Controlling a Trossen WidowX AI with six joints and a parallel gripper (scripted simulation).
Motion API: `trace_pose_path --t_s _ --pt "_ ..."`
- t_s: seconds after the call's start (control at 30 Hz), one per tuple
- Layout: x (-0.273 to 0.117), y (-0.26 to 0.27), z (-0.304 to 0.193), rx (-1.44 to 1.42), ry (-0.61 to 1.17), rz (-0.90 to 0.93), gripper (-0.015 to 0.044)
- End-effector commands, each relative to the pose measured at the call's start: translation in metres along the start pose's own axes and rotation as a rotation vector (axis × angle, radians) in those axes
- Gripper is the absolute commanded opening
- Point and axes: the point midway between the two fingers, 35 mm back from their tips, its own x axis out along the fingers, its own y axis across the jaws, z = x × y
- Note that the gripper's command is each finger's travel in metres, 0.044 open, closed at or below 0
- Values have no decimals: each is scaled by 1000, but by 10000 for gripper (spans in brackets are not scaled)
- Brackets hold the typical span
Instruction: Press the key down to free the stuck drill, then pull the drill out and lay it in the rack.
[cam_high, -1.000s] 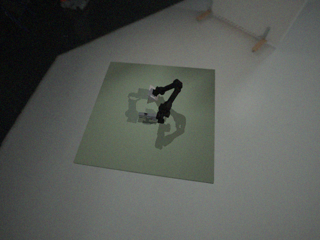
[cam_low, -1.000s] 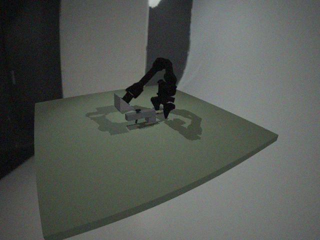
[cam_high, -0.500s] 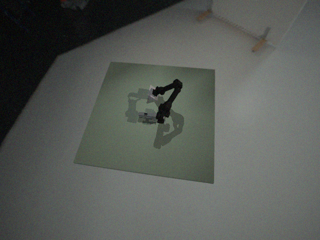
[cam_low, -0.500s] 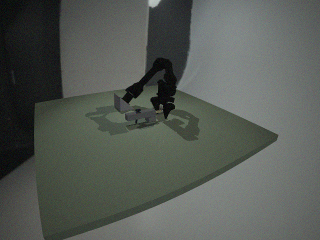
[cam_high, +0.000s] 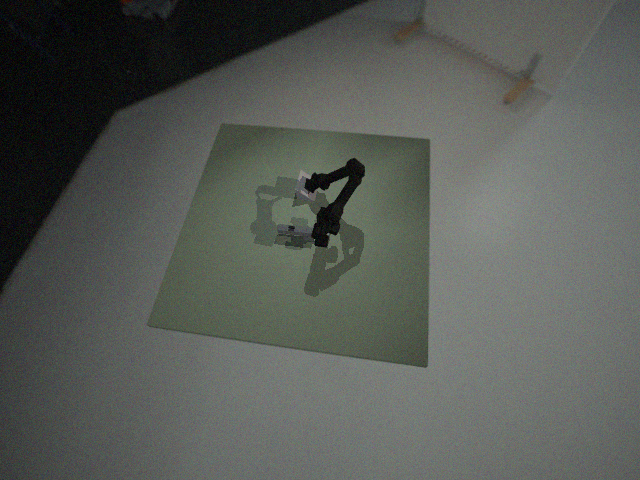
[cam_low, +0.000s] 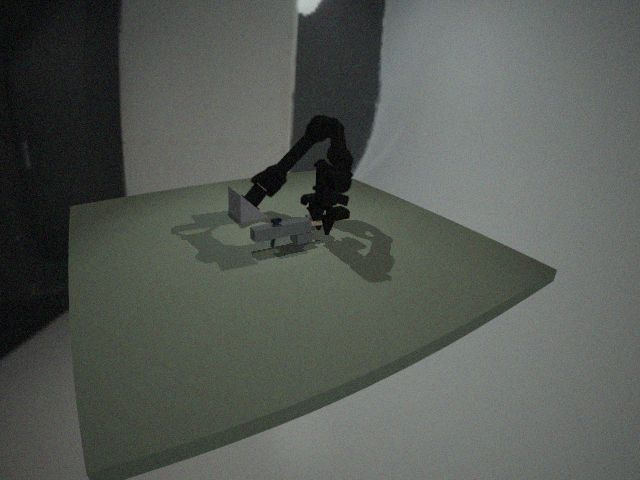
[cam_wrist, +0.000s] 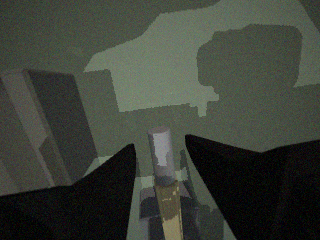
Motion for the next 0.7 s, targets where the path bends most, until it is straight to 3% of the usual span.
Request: trace_pose_path --t_s 0.0,0.1,0.2,0.67 --pt "0 0 0 -1 0 -1 99" --pt "0 0 0 -1 0 -1 20" --pt "0 0 0 -1 0 -1 0" --pt "-3 1 0 0 6 6 0"
